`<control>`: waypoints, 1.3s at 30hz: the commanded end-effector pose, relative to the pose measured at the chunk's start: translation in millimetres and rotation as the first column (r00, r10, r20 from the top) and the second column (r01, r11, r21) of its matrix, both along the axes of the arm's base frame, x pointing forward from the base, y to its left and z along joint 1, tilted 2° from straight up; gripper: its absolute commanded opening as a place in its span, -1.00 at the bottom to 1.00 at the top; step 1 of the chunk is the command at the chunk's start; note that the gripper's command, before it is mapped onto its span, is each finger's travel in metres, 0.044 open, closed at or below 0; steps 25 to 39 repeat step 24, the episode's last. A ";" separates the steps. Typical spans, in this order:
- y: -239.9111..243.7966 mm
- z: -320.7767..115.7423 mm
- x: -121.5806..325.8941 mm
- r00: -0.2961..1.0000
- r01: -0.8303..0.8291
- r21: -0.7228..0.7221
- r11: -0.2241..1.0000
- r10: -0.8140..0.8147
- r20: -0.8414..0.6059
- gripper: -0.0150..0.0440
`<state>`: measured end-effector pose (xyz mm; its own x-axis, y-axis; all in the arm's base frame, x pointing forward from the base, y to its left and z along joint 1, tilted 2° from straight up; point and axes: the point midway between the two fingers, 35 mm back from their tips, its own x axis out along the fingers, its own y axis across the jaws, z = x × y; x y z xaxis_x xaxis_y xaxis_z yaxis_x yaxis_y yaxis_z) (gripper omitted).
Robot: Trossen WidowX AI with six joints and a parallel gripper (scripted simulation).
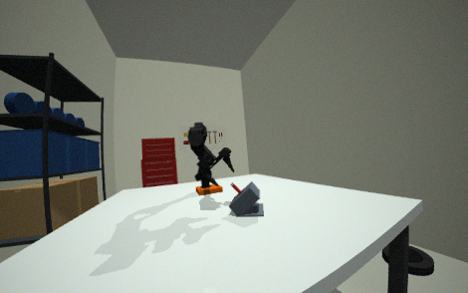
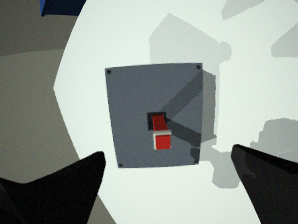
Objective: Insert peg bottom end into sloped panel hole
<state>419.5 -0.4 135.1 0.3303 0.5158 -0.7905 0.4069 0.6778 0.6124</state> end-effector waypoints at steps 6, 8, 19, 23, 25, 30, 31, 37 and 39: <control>-13.4 18.5 -8.3 1.000 0.000 -0.001 1.000 0.000 0.014 1.00; -15.5 19.0 -9.5 1.000 0.000 -0.001 1.000 0.000 0.014 1.00; -22.9 27.5 -13.9 1.000 0.000 -0.001 1.000 0.000 0.013 1.00; -22.9 27.5 -13.9 1.000 0.000 -0.001 1.000 0.000 0.013 1.00; -22.9 27.5 -13.9 1.000 0.000 -0.001 1.000 0.000 0.013 1.00; -22.9 27.5 -13.9 1.000 0.000 -0.001 1.000 0.000 0.013 1.00; -22.9 27.5 -13.9 1.000 0.000 -0.001 1.000 0.000 0.013 1.00; -22.9 27.5 -13.9 1.000 0.000 -0.001 1.000 0.000 0.013 1.00; -22.9 27.5 -13.9 1.000 0.000 -0.001 1.000 0.000 0.013 1.00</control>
